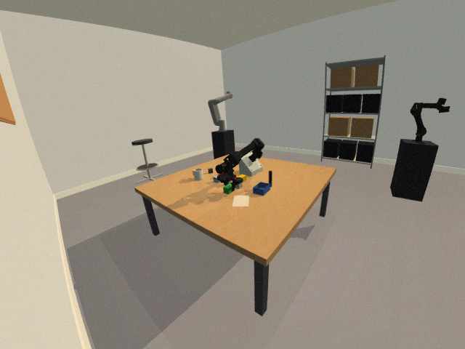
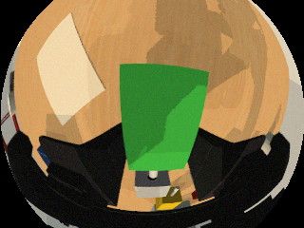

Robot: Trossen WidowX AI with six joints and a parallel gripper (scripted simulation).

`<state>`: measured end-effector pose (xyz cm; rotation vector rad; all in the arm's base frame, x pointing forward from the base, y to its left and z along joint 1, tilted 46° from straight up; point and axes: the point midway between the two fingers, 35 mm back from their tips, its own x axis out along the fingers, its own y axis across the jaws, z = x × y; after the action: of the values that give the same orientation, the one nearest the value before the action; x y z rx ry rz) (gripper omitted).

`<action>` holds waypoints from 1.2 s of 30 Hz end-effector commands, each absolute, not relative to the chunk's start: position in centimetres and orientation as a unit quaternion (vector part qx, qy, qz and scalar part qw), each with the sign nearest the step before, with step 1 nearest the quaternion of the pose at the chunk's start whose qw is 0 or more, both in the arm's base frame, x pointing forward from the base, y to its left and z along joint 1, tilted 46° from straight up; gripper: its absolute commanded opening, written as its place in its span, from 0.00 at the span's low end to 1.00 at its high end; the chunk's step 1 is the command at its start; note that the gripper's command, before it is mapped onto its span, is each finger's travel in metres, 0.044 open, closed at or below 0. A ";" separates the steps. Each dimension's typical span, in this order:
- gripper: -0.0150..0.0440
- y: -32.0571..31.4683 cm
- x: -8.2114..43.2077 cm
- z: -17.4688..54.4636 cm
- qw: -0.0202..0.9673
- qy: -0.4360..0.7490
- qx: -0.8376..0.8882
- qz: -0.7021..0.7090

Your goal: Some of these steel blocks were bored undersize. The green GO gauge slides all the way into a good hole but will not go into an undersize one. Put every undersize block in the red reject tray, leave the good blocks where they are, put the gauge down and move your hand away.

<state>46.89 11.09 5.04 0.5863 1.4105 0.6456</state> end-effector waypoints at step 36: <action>0.25 11.6 46.1 4.8 0.677 0.625 0.264 0.286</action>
<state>46.01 11.55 4.73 0.5890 1.4031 0.6435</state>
